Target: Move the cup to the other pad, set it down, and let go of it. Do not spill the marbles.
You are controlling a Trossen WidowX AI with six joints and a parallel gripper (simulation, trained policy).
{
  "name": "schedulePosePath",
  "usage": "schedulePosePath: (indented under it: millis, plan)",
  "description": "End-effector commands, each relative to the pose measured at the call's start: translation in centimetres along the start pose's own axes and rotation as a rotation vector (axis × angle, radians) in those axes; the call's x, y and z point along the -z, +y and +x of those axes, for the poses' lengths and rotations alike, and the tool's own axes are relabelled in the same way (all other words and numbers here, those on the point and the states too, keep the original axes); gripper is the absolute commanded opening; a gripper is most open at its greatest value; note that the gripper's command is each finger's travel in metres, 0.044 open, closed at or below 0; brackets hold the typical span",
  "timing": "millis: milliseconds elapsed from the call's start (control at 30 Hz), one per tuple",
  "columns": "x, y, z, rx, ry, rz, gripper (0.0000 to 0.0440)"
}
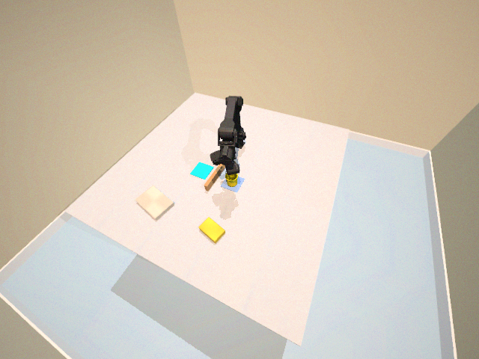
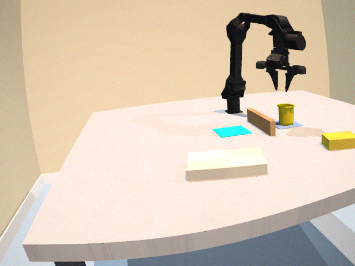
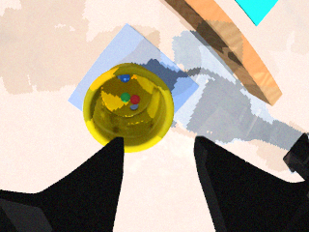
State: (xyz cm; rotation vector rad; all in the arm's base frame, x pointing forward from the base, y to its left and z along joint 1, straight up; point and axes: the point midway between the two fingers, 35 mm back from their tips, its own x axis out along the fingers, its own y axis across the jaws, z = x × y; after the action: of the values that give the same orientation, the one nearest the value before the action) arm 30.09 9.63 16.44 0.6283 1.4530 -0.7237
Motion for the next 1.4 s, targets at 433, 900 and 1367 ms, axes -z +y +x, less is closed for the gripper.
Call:
schedulePosePath:
  millis: [433, 900, 1367]
  plan:
    - [0.1, -0.4, 5.4, 0.119, 0.011, 0.018, 0.0200]
    - [0.3, -0.7, 10.0, 0.152, 0.022, -0.045, 0.0145]
    - [-0.2, -1.1, 8.8, 0.125, 0.004, -0.050, 0.0016]
